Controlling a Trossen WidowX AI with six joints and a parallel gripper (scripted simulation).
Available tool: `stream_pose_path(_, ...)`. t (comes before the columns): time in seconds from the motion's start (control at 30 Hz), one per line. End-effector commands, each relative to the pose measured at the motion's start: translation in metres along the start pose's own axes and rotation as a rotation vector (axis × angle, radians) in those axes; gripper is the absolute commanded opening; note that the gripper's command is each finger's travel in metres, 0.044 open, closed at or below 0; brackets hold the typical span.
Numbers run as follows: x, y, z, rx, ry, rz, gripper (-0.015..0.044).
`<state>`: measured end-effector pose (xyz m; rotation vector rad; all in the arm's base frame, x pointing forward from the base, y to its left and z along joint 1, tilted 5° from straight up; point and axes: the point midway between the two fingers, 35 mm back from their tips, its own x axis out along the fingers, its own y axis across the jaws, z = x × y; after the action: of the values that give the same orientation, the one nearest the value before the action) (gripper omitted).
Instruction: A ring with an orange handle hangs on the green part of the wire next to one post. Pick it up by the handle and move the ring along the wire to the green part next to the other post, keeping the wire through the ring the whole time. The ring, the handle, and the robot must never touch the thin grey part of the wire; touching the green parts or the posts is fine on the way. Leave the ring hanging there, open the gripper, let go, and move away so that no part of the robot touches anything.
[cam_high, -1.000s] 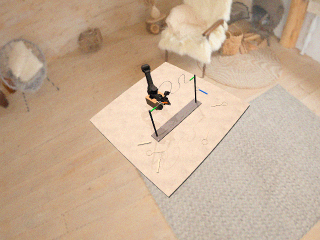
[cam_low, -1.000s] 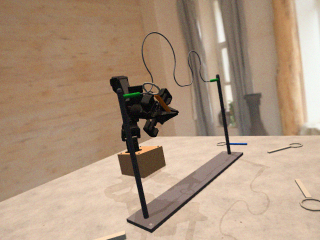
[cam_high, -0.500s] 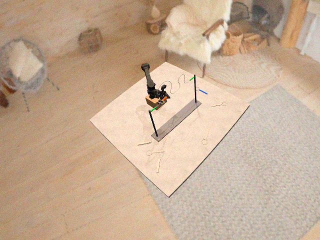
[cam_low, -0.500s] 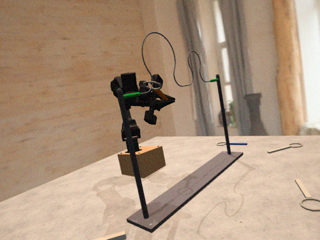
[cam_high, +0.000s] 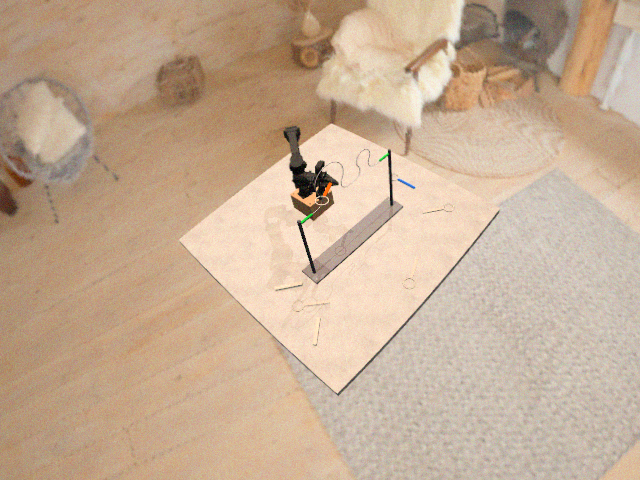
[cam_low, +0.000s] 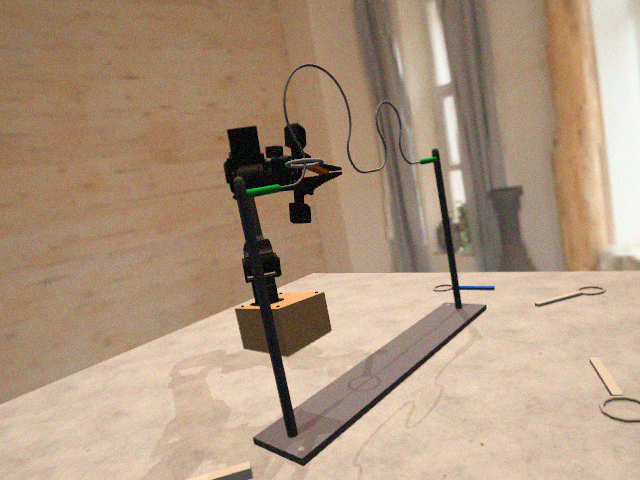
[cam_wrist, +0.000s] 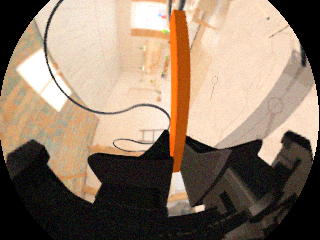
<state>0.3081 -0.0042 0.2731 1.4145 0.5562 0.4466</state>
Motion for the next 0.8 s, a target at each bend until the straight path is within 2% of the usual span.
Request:
stream_pose_path(0.0, -0.002, 0.015, -0.001, 0.070, 0.012, 0.041, -0.0150)
stream_pose_path(0.77, -0.015, 0.086, 0.020, 0.472, 0.024, 0.254, -0.0150)
